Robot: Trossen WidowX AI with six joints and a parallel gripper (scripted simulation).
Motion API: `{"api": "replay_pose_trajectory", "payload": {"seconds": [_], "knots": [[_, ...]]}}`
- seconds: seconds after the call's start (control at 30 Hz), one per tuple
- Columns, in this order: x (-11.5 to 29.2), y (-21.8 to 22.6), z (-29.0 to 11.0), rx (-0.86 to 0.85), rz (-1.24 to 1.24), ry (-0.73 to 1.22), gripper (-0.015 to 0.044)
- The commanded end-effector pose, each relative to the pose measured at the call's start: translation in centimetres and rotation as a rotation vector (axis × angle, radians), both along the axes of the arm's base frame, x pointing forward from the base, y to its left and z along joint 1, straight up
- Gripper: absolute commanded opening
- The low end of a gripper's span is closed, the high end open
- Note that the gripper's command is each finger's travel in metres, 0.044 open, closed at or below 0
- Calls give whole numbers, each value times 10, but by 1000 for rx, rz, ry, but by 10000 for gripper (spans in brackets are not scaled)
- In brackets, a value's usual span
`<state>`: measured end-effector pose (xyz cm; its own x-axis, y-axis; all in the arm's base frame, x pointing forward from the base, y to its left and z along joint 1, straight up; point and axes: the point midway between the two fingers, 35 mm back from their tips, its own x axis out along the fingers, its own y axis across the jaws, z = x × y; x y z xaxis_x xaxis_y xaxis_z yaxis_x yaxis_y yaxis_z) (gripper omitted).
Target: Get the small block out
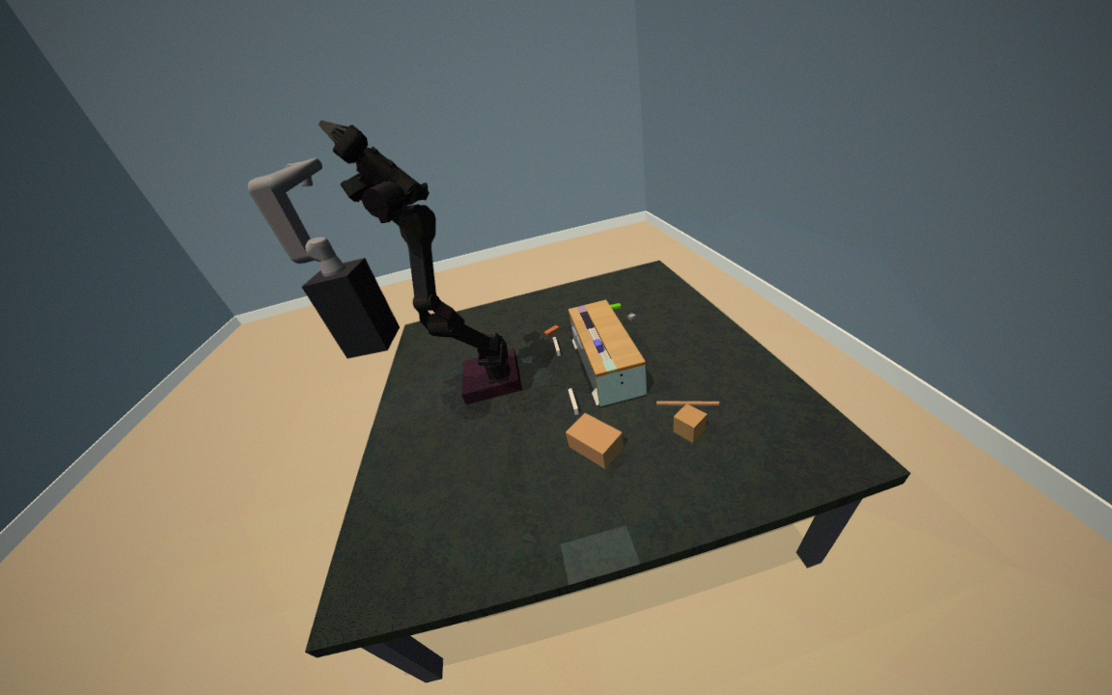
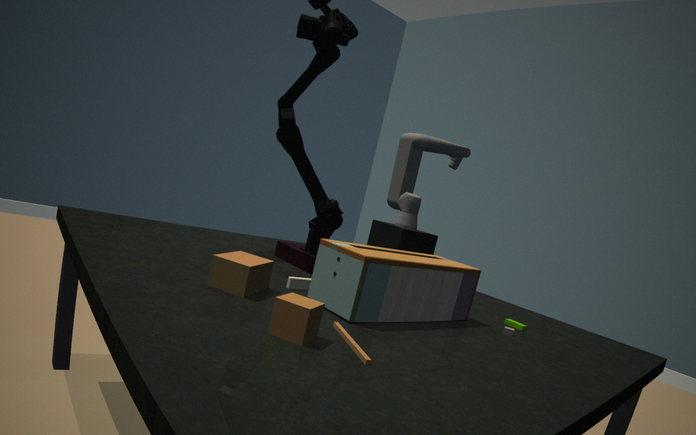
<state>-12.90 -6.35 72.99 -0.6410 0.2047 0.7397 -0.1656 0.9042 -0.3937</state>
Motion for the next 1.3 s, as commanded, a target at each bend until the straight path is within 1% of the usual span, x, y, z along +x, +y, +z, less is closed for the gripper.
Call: {"api": "replay_pose_trajectory", "payload": {"seconds": [0.0, 0.1, 0.3, 0.43, 0.67, 0.83, 0.97, 1.13, 1.27], "knots": [[0, 1, 0, -3, -1, 2, 400], [8, 21, 3, -48, -23, 39, 400], [50, 103, 5, -235, -131, 204, 400], [75, 143, -4, -342, -146, 306, 400], [125, 209, -26, -506, -278, 458, 400], [182, 263, -61, -663, -427, 610, 400], [224, 292, -94, -775, -539, 718, 400], [285, 319, -148, -931, -688, 889, 400], [331, 327, -199, -1056, -813, 1029, 400]]}}
